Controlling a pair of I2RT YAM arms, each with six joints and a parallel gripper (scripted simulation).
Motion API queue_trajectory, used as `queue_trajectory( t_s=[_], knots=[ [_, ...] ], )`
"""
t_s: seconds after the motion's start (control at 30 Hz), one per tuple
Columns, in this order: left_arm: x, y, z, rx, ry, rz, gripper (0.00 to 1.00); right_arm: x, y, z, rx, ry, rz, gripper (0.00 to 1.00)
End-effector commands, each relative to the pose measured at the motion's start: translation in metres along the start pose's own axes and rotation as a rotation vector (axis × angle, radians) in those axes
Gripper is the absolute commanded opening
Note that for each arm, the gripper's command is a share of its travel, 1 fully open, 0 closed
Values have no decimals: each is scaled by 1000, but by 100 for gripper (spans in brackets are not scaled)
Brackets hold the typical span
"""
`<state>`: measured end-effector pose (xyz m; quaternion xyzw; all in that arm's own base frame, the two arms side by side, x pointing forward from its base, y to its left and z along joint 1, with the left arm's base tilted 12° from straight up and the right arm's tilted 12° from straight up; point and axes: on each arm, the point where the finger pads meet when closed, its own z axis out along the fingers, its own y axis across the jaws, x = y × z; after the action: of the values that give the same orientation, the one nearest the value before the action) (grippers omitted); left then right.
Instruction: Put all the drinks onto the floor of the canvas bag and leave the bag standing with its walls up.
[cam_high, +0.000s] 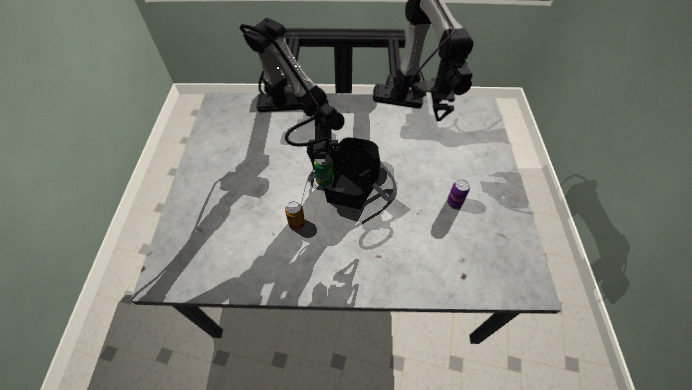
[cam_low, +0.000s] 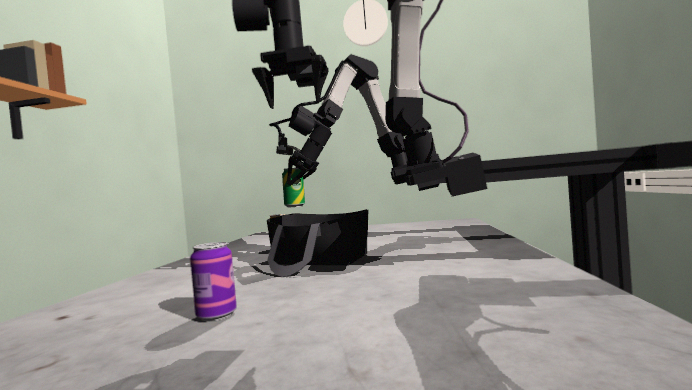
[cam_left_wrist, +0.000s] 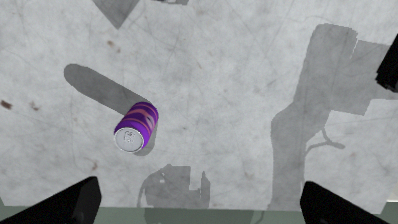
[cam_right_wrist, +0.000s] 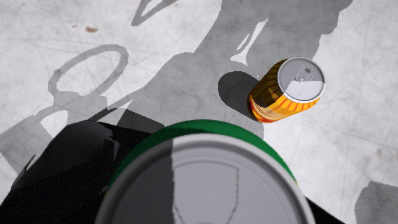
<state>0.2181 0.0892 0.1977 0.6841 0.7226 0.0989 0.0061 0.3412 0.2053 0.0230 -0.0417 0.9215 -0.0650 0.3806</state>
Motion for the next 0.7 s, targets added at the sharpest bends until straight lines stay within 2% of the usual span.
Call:
queue_trajectory(
  t_s=[0.0, 0.03, 0.1, 0.37, 0.4, 0.67],
  knots=[
    [-1, 3, -2, -19, -4, 4, 100, -41, 13, -18, -43, -119, 76, 70],
    [-1, 3, -2, -19, -4, 4, 100, -23, 17, -6, -10, -79, 64, 70],
    [-1, 3, -2, -19, -4, 4, 100, -13, 19, -7, 8, -48, 36, 70],
    [-1, 3, -2, -19, -4, 4, 100, -27, 43, -14, -33, -91, 59, 70],
    [0, 2, -3, -16, -1, 5, 100, -14, 42, -10, 6, -55, 44, 70],
    [-1, 3, -2, -19, -4, 4, 100, -11, 69, -15, -4, -61, 50, 70]
  ],
)
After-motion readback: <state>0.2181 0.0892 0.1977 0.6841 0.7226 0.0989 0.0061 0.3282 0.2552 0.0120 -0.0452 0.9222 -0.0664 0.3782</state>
